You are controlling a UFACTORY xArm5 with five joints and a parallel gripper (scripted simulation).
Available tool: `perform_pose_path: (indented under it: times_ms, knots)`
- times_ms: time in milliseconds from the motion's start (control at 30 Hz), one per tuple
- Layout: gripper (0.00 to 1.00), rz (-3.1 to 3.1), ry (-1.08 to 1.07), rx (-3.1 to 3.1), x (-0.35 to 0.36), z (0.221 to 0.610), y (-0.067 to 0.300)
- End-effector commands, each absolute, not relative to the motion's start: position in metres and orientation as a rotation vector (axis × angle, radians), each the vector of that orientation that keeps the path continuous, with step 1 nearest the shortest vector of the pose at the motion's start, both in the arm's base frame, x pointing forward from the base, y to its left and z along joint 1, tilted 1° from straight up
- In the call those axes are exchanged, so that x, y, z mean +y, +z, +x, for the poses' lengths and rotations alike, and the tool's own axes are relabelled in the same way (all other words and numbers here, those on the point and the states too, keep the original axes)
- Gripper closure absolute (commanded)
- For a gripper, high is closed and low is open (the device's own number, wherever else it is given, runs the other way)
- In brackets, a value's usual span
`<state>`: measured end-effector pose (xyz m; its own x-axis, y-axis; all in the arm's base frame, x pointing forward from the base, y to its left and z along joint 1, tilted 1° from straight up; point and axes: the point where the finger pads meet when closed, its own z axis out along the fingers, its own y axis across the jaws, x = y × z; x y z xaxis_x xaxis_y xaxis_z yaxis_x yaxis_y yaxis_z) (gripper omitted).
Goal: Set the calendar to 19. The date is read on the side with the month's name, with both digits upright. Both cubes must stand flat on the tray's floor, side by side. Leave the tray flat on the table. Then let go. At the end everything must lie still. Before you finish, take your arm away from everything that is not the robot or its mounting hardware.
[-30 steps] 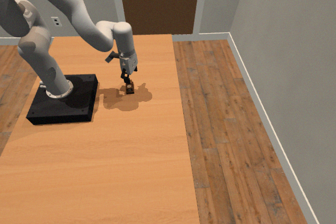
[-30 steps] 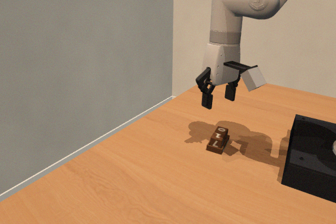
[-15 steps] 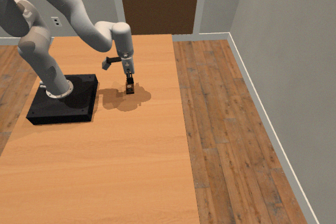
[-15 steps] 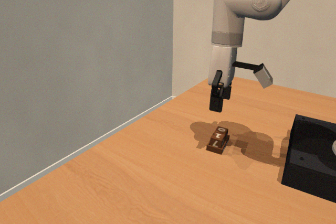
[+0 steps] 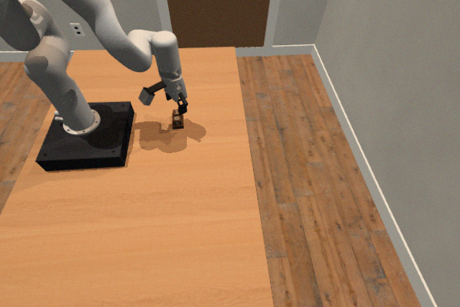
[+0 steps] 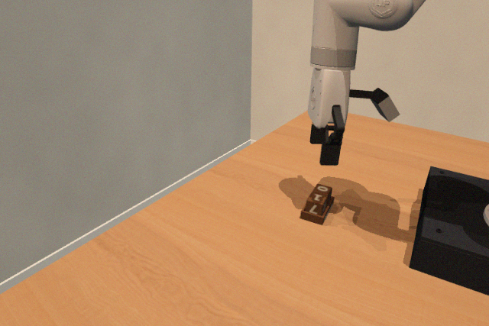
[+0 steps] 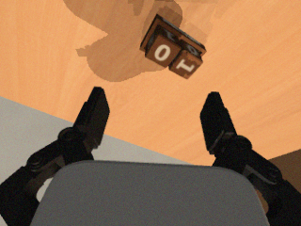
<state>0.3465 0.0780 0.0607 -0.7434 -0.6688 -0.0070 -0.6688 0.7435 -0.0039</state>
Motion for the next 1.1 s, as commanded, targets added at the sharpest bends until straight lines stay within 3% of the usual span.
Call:
perform_pose_path:
  times_ms: [0,1067]
  knots:
    - [0.0,-1.246,-0.004,2.871,0.0781,0.3468,0.0615]
    - [0.0,-2.403,-0.011,2.008,0.0768,0.3368,0.058]
